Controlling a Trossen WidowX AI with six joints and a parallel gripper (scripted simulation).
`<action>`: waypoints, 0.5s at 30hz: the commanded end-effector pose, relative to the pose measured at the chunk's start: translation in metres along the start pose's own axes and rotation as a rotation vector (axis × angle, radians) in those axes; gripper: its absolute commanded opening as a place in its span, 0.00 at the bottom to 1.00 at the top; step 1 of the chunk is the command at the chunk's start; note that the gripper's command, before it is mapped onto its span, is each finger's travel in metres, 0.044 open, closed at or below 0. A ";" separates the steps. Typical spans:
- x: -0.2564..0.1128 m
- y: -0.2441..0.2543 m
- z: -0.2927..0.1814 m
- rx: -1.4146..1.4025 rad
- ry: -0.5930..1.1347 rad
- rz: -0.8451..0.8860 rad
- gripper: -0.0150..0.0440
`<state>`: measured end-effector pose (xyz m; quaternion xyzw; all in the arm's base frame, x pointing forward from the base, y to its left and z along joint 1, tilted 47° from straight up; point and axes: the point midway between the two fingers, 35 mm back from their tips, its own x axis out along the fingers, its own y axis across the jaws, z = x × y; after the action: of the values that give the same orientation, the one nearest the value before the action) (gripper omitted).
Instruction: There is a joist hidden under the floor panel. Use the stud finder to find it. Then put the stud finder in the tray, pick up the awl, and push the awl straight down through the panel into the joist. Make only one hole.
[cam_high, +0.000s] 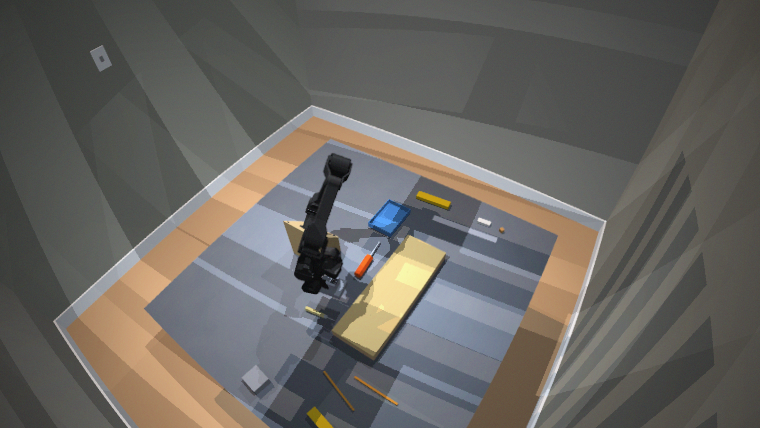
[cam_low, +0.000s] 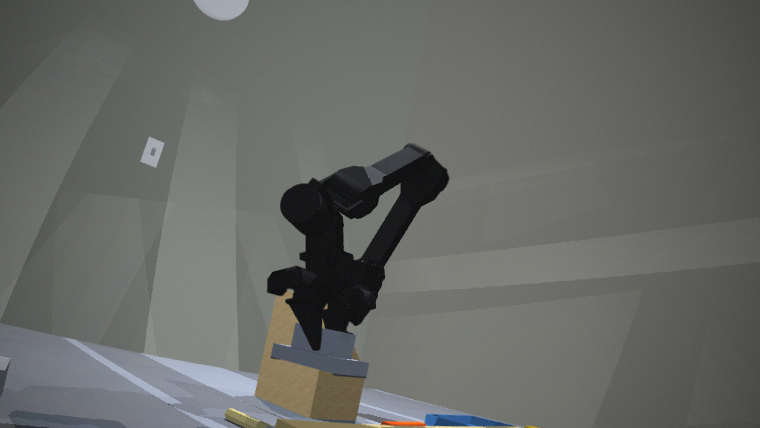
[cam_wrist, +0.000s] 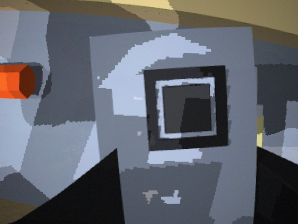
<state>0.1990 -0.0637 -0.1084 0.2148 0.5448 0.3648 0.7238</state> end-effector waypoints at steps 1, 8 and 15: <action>-0.006 -0.004 0.005 -0.005 0.002 -0.009 0.25; -0.006 -0.024 0.028 0.029 0.005 -0.025 0.25; -0.004 -0.044 0.054 0.065 0.006 -0.039 0.25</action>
<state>0.2438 -0.0845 -0.1172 0.2215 0.5625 0.3420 0.7195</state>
